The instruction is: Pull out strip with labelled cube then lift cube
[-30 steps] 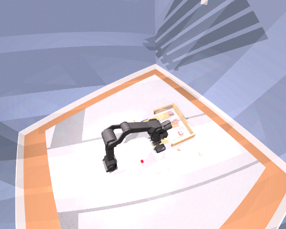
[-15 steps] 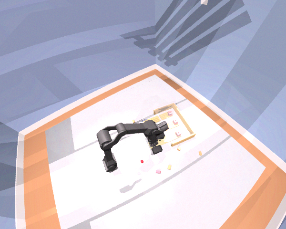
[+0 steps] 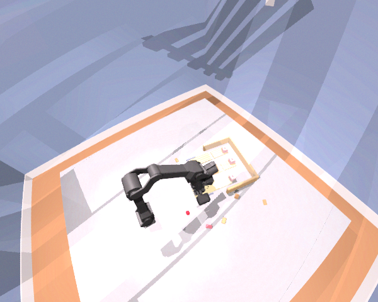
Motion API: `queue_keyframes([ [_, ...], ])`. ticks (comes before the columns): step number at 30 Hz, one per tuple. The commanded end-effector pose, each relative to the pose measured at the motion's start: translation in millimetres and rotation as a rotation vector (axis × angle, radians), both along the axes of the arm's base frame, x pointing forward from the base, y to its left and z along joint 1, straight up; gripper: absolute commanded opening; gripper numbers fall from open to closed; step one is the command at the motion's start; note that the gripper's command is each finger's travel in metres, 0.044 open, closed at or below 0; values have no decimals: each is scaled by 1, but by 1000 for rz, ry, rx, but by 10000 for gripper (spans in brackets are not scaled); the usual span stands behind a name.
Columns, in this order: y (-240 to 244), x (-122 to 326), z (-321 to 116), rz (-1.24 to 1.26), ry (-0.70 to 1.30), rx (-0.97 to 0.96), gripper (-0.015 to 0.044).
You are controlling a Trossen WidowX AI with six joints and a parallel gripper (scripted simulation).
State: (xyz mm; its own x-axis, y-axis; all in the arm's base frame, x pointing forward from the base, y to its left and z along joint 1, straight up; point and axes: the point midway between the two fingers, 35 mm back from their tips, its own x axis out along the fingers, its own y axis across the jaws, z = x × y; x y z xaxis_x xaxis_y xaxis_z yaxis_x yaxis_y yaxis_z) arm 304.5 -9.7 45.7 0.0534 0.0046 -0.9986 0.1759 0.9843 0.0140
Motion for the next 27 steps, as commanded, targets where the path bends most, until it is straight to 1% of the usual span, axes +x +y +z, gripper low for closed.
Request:
queue_keyframes([
  [1, 1, -12, -5, -3, 24, -1, 0],
  [27, 9, -52, -6, -3, 27, 0, 0],
])
